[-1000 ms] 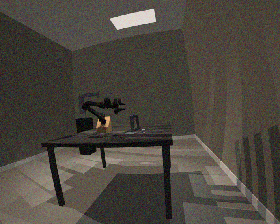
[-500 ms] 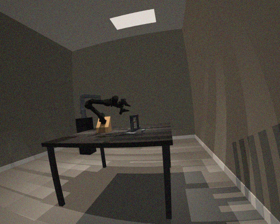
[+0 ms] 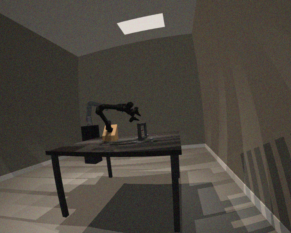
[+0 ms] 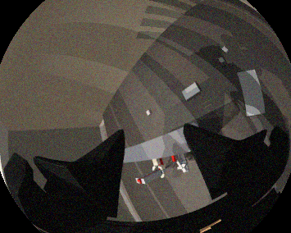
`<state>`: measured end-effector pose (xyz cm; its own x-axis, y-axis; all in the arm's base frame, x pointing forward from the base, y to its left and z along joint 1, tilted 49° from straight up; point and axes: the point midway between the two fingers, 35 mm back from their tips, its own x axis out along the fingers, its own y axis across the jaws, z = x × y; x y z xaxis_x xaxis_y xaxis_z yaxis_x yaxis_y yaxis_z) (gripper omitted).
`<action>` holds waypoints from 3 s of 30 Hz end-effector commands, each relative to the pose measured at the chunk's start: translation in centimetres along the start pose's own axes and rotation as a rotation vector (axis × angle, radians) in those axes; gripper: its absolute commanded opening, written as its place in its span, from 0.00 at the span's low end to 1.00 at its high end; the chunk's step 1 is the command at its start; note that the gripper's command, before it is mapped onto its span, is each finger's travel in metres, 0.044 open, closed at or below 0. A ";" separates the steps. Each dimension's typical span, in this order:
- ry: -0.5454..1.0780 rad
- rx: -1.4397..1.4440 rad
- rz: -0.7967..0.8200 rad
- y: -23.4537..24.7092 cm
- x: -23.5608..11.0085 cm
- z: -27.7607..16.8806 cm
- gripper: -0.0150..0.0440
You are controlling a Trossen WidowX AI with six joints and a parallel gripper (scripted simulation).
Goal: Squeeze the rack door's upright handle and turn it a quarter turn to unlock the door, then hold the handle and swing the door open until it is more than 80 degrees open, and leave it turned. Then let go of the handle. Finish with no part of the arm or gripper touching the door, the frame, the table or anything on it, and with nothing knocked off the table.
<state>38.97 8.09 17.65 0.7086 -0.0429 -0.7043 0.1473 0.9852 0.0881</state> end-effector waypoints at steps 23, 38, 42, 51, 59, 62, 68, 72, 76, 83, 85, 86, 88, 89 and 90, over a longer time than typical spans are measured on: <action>0.385 -0.121 -0.314 4.3 5.1 -8.1 0.73; 0.507 -0.265 -0.542 5.8 6.2 -12.4 0.73; 0.525 -0.311 -0.604 6.1 6.3 -13.5 0.73; 0.547 -0.426 -0.742 6.9 6.5 -15.6 0.73; 0.547 -0.474 -0.793 7.2 6.6 -16.4 0.73; 0.547 -0.474 -0.793 6.8 6.9 -16.5 0.73; 0.547 -0.474 -0.792 6.1 7.5 -16.8 0.73; 0.547 -0.474 -0.792 5.7 7.9 -16.9 0.73; 0.547 -0.474 -0.792 5.2 8.3 -17.1 0.73; 0.547 -0.474 -0.793 4.3 9.0 -17.4 0.73; 0.547 -0.474 -0.793 4.0 9.2 -17.5 0.73; 0.547 -0.474 -0.793 3.9 9.3 -17.5 0.73; 0.547 -0.474 -0.793 3.6 9.4 -17.6 0.73; 0.546 -0.474 -0.793 3.5 9.5 -17.7 0.73; 0.546 -0.474 -0.793 3.4 9.6 -17.7 0.73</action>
<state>34.01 14.40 -1.13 0.1044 -0.7334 -0.6718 0.0646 0.6790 -0.7313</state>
